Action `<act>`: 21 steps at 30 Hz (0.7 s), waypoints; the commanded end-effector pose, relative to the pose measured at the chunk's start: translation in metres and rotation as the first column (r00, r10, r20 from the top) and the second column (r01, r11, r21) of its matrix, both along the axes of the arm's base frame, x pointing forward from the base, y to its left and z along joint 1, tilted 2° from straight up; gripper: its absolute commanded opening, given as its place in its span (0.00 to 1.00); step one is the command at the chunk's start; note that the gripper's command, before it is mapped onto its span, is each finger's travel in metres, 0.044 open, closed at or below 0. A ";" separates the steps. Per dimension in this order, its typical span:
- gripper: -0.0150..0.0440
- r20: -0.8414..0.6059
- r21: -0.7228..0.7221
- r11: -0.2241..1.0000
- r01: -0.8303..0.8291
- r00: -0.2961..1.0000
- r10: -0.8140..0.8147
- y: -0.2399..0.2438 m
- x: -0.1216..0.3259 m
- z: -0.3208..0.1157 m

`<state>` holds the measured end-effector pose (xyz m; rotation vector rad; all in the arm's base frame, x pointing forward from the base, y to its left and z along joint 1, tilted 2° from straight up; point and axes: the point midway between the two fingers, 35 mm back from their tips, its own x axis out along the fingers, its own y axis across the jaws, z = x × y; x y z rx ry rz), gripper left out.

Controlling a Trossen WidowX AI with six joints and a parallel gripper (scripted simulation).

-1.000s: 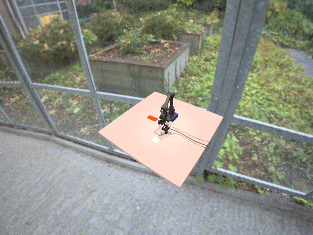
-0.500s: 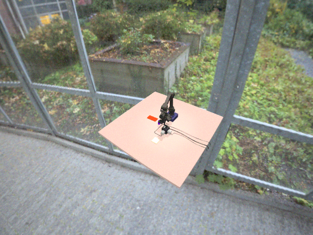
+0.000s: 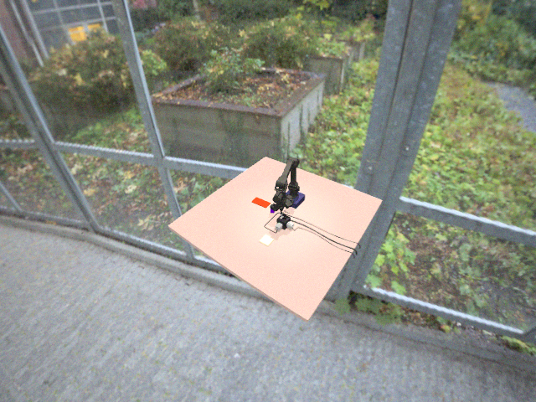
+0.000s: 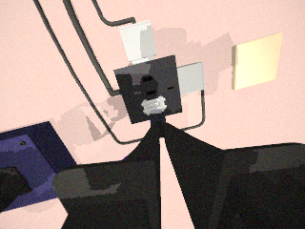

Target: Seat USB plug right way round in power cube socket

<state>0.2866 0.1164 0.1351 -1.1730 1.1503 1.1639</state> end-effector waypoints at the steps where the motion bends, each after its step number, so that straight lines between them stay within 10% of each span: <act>1: 0.25 -0.006 0.004 0.996 0.086 0.996 -0.086 0.000 0.000 -0.001; 21: 0.25 -0.038 0.022 0.821 0.571 0.821 -0.570 0.000 0.000 -0.001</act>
